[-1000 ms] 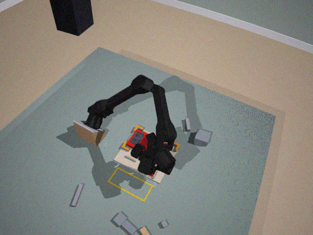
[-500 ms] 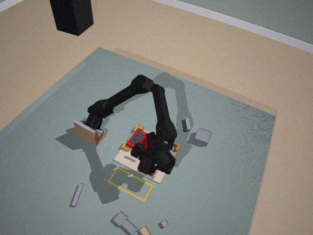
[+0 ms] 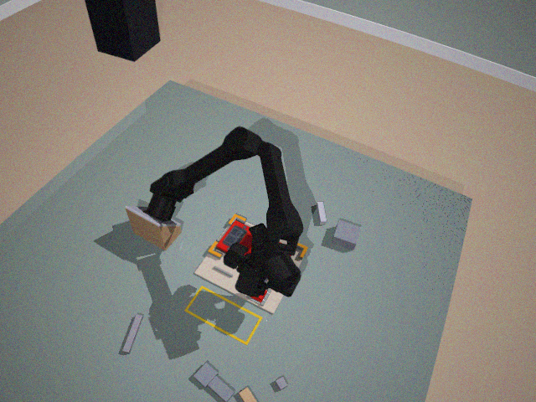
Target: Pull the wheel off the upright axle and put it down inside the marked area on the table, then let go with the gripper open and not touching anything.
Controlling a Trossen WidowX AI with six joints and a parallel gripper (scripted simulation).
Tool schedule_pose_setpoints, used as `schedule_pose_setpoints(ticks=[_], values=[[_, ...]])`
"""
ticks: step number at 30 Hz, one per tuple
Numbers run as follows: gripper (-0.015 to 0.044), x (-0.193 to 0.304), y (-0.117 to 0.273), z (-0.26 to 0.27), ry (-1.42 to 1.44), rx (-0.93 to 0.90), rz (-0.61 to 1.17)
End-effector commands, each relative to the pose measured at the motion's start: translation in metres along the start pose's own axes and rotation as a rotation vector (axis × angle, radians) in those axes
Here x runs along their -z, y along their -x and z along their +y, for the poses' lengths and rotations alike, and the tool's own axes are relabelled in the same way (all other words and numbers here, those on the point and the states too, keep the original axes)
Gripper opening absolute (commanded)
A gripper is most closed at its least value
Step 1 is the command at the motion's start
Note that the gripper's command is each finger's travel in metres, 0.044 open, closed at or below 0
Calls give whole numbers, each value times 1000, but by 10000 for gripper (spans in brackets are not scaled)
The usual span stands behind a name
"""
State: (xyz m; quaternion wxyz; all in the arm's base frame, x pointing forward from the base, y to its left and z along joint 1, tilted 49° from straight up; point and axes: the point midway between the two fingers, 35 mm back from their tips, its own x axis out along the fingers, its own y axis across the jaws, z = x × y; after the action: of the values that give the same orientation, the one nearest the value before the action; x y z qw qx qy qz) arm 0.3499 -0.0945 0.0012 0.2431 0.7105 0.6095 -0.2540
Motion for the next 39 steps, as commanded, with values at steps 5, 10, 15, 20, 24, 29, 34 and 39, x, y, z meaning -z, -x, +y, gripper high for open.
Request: schedule_pose_setpoints(ticks=[5,10,15,20,24,29,34,39], values=[[0,1,5,1,7,-5,-6],[0,1,7,0,7,-5,-6],[0,1,9,0,6,-6,-6],[0,0,19,0,6,-6,-7],[0,1,34,0,6,-5,-8],[0,0,36,-1,1,-4,-3],[0,-25,39,-12,1,-5,-10],[0,-53,42,-27,2,-5,-15]])
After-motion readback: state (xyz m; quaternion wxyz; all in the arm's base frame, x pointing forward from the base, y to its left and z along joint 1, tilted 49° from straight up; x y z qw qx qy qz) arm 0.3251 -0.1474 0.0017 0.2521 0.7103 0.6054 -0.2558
